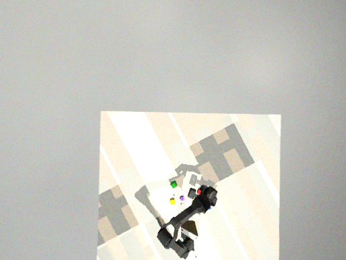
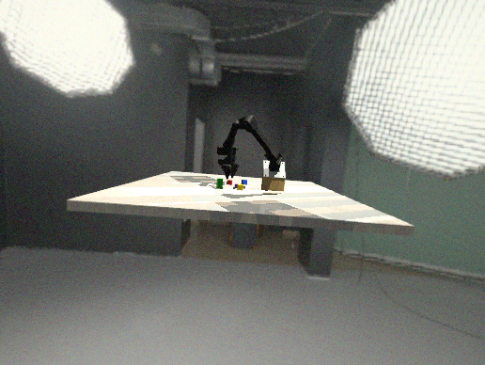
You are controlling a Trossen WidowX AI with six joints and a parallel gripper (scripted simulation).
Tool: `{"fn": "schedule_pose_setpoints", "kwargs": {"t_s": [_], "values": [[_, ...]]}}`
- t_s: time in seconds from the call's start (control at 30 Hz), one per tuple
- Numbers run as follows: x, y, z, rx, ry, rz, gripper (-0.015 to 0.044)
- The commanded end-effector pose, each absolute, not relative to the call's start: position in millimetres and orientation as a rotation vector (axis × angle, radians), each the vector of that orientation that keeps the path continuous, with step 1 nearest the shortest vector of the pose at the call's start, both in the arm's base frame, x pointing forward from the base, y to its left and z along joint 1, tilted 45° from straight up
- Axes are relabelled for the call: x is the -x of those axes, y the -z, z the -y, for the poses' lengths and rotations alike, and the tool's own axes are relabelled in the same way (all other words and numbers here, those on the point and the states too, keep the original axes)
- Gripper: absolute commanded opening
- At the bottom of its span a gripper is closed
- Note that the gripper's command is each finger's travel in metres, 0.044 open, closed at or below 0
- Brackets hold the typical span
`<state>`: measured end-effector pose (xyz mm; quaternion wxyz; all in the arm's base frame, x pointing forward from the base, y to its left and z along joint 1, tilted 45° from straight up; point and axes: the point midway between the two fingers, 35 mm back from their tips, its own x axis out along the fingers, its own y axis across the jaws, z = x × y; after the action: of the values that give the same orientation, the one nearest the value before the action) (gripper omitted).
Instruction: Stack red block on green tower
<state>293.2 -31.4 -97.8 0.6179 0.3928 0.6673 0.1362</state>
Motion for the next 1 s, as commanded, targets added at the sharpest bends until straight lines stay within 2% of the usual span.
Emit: {"fn": "schedule_pose_setpoints", "kwargs": {"t_s": [0.0, 0.93, 0.97], "values": [[-292, 103, 26, -0.915, -0.312, -1.538, 0.0440], [-293, 119, 10, -0.917, -0.313, -1.538, 0.0440], [-293, 119, 10, -0.917, -0.313, -1.538, 0.0414]]}}
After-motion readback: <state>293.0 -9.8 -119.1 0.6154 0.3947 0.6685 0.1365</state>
